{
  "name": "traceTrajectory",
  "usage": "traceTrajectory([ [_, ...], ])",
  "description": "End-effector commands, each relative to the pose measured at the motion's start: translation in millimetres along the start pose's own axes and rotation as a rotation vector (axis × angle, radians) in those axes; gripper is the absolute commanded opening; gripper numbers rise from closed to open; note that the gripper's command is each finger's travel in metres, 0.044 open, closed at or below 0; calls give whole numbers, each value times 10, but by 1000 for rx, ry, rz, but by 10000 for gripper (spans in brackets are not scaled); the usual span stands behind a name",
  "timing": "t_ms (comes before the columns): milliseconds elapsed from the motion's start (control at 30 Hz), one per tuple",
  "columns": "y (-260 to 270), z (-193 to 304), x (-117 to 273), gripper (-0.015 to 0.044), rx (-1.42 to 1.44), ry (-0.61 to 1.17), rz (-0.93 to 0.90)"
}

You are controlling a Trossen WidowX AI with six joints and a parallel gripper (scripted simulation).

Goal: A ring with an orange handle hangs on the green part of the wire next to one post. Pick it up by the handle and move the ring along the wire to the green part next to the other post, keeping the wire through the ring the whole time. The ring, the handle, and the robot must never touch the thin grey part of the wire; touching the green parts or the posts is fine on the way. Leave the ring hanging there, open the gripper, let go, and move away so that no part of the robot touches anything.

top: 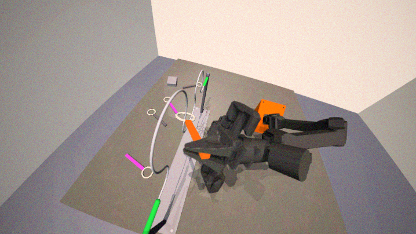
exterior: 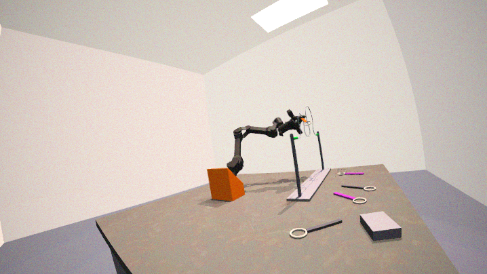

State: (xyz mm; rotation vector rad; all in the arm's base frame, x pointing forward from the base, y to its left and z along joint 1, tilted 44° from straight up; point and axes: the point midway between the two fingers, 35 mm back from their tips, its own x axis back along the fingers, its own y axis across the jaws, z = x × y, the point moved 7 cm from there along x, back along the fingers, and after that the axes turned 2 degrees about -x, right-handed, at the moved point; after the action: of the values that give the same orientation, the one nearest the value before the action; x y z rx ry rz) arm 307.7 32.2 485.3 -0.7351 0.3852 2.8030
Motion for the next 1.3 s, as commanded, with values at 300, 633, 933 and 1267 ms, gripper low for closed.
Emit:
traceTrajectory([
  [300, -119, 8, 2, -150, -31, -2, -16],
  [633, -293, 1, 26, -150, 63, 10, 38],
  [933, -476, -43, 71, -150, 199, 26, 116],
  [1267, -661, -124, 138, -150, 360, 45, 208],
])
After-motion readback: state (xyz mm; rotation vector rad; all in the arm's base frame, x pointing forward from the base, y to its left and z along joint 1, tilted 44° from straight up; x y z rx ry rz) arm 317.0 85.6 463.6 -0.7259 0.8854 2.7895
